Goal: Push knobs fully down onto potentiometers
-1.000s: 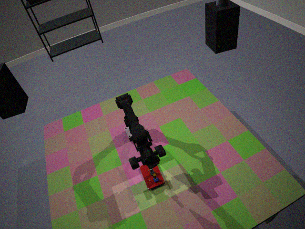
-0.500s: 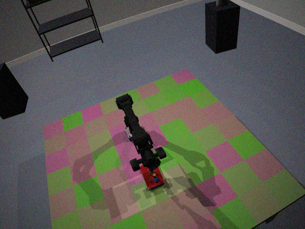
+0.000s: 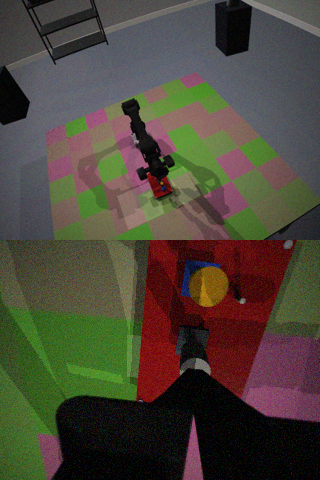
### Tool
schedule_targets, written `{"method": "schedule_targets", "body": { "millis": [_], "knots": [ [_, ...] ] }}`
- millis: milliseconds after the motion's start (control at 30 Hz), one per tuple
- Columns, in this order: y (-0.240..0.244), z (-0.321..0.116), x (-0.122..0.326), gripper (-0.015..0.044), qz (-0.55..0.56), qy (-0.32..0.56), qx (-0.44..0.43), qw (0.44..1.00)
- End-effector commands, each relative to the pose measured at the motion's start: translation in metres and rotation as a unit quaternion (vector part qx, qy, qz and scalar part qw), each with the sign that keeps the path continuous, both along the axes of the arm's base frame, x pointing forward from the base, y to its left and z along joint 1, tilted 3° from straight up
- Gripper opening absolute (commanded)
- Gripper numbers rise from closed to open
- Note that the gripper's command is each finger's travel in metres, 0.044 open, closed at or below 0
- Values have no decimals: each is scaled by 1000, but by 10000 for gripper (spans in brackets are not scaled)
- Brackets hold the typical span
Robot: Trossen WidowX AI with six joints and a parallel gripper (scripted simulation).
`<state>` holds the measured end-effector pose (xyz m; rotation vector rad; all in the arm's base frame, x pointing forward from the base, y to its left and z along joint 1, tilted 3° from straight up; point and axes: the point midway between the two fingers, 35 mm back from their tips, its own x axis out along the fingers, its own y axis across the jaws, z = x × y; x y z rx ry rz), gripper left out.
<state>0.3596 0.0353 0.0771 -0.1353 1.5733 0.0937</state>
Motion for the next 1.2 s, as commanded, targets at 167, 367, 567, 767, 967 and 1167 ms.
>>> {"method": "schedule_targets", "body": {
  "millis": [167,367,567,767,967,1167],
  "knots": [
    [-1,-2,0,0,2,-1,-2,1000],
    [-1,-4,0,0,2,-1,-2,1000],
    [-1,-5,0,0,2,-1,-2,1000],
    [-1,-7,0,0,2,-1,-2,1000],
    [-1,-5,0,0,2,-1,-2,1000],
    [-1,-5,0,0,2,-1,-2,1000]
  ]
}}
